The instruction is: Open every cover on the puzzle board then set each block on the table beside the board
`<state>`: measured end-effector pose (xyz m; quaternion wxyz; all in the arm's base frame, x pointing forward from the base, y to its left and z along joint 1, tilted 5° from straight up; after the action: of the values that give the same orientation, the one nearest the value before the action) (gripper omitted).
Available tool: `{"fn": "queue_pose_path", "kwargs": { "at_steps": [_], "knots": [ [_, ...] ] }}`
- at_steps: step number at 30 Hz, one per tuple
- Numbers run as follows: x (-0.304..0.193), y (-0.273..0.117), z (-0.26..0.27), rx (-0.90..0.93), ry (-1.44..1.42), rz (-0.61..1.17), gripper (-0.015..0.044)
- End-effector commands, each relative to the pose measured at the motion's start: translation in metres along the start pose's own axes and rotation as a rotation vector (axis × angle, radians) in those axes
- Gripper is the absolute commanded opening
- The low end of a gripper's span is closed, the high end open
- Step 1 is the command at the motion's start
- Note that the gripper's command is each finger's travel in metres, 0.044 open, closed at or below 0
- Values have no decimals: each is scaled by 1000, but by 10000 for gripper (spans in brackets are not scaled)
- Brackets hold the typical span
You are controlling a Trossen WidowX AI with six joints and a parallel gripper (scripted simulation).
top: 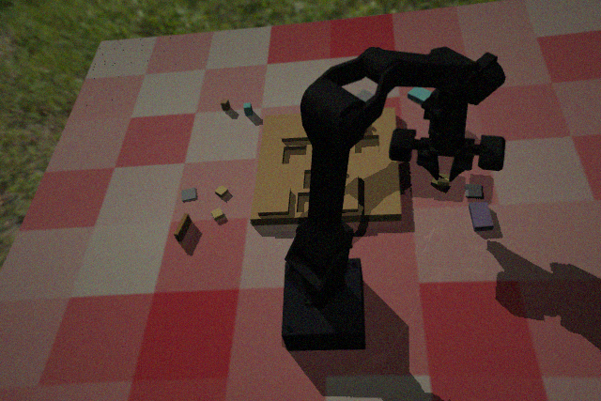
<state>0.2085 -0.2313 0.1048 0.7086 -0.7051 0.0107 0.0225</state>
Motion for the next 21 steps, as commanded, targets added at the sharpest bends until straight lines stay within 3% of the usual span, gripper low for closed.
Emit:
{"fn": "queue_pose_path", "kwargs": {
  "at_steps": [1, 21],
  "knots": [
    [-1, 9, 0, 1, -5, 8, 80],
    [-1, 42, 0, 1, -5, 8, 80]
  ]
}}
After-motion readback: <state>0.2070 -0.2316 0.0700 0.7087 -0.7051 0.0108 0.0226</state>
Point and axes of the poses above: the point midway between the two fingers, 35 mm back from their tips, its own y axis out along the fingers, its own z axis across the jaws, x = y × z, the point moved 7 cm from there along -y, back along the fingers, and after that the axes turned 15 degrees about -y, right-handed, at the moved point
